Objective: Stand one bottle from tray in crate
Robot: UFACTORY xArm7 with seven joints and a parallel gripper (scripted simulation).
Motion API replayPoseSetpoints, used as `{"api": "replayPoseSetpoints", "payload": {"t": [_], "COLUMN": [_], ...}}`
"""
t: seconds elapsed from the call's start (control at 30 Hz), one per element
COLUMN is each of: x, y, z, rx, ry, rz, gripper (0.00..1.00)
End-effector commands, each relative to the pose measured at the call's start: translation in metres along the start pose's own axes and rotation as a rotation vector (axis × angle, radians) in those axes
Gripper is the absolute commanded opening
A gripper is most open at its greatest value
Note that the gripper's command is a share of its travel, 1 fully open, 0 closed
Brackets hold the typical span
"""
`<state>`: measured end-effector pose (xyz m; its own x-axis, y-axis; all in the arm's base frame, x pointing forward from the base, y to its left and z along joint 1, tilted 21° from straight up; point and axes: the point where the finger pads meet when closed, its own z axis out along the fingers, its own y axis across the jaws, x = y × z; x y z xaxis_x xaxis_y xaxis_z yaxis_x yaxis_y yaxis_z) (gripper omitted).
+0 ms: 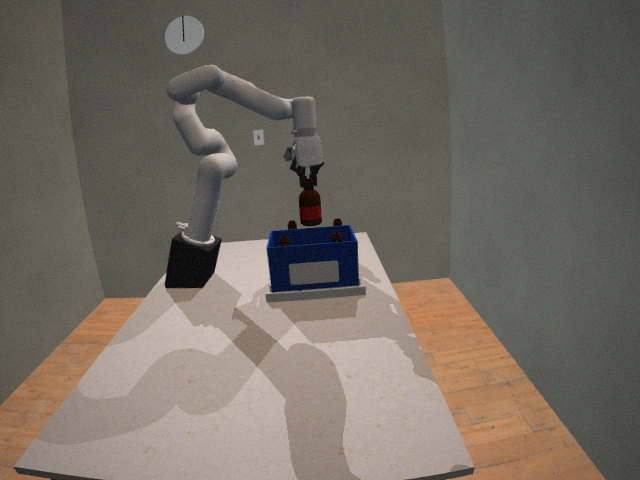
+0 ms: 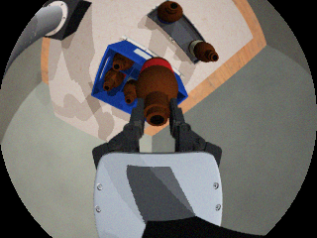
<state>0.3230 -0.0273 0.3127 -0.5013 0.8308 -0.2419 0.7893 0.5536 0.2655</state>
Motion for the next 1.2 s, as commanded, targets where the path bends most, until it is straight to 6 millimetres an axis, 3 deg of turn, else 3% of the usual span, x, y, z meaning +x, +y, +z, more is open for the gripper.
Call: {"api": "replayPoseSetpoints", "payload": {"t": [0.0, 1.17], "x": [-0.007, -0.039], "y": [-0.005, -0.033], "z": [-0.001, -0.001], "rx": [-0.003, -0.003], "ry": [-0.002, -0.002], "rz": [0.000, 0.000], "gripper": [0.00, 0.00]}}
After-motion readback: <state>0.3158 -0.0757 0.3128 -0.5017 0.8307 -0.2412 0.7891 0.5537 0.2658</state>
